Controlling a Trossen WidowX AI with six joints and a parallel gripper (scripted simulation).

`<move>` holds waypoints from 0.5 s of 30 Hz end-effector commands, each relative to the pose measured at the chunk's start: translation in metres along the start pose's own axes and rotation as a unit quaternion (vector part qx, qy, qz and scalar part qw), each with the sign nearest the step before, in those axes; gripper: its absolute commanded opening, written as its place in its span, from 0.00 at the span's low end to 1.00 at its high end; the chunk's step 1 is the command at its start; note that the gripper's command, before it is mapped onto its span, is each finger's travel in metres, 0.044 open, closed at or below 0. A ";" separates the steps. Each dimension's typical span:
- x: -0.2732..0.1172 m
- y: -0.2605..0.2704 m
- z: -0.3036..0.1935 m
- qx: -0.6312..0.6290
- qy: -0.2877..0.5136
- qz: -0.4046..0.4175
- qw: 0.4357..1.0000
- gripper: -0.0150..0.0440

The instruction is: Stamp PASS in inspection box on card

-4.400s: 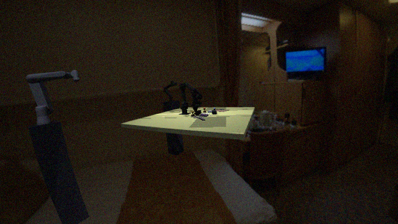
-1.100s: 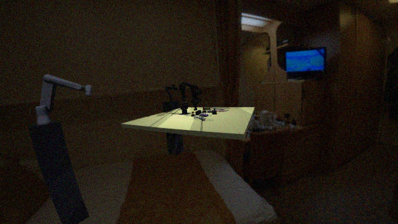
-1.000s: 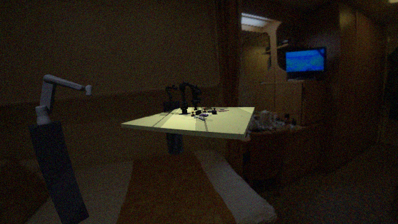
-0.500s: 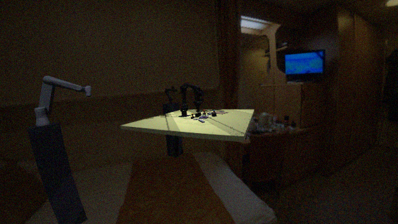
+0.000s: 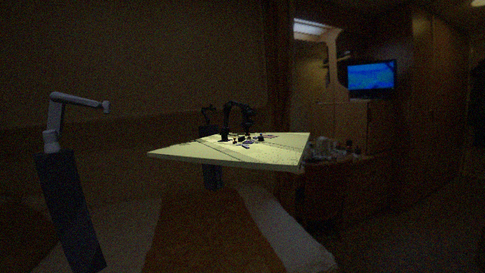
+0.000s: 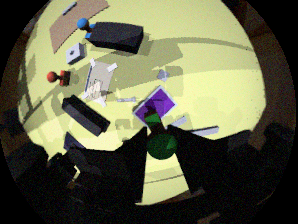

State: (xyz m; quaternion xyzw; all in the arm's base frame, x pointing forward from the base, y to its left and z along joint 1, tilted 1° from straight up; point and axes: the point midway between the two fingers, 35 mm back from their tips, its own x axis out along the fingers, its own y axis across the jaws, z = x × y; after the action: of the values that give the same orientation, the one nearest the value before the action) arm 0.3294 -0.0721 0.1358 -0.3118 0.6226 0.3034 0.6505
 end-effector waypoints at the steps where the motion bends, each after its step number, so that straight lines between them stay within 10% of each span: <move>1: 0.002 -0.007 0.006 0.002 0.001 0.002 1.000 0.25; 15: 0.010 -0.008 0.006 0.002 0.001 0.002 1.000 0.25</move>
State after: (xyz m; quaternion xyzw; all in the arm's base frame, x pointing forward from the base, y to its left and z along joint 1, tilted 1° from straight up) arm 0.3396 -0.0720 0.1291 -0.3117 0.6228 0.3041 0.6500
